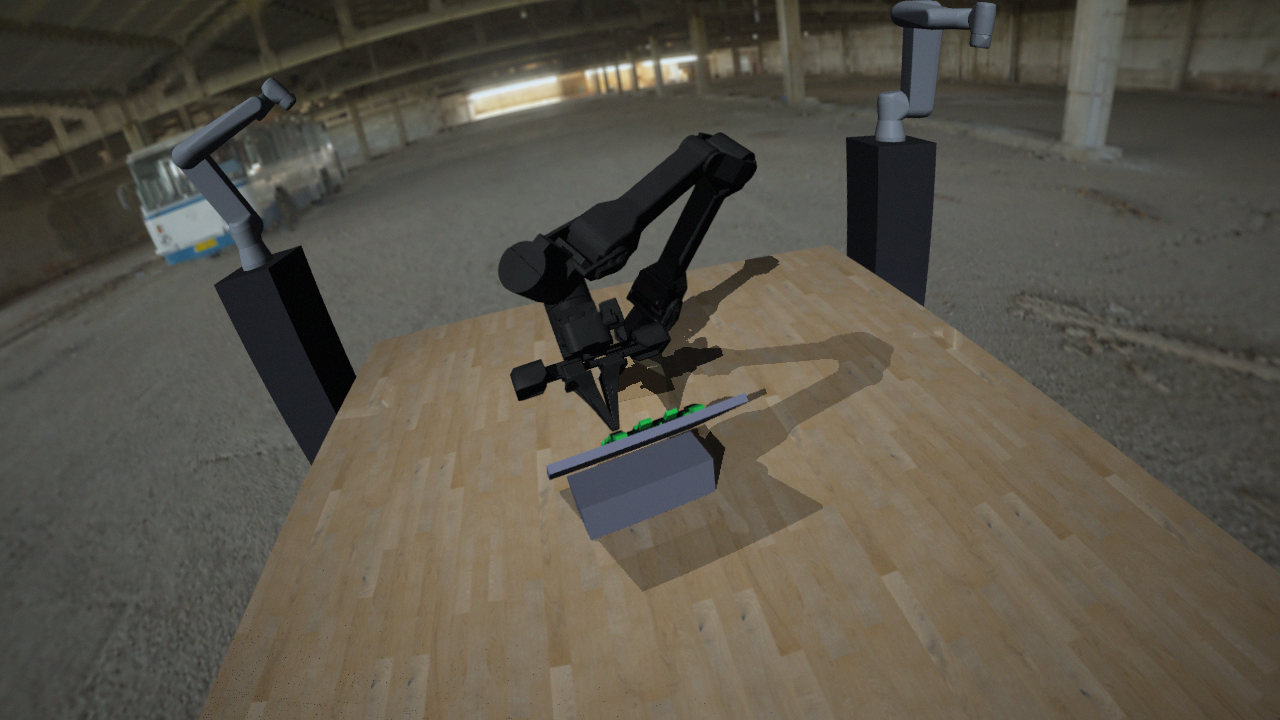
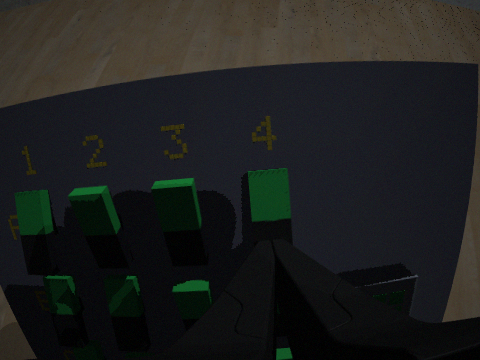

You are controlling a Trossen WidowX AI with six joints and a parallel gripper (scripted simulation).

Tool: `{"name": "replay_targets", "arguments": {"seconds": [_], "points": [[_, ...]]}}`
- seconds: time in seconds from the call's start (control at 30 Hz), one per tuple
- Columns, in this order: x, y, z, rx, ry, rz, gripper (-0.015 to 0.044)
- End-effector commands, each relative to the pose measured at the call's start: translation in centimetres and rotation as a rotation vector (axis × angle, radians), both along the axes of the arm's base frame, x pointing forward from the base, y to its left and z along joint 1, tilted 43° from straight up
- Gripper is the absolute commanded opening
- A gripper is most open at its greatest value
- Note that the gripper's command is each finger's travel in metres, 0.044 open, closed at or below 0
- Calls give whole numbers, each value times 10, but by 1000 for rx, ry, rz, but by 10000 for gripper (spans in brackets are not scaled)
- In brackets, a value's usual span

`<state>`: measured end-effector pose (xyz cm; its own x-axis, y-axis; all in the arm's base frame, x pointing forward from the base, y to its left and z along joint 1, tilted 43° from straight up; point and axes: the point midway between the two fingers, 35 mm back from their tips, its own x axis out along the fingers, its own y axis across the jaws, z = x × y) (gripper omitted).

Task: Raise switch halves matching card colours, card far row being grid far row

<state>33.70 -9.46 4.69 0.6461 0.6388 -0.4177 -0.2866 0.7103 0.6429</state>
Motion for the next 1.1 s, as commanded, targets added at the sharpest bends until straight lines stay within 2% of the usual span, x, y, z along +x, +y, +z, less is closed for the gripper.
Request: {"name": "replay_targets", "arguments": {"seconds": [0.0, 1.07], "points": [[0, 0, -1, -2, 4, -3, 0], [2, 2, -2, -2, 4, -3, 0]]}}
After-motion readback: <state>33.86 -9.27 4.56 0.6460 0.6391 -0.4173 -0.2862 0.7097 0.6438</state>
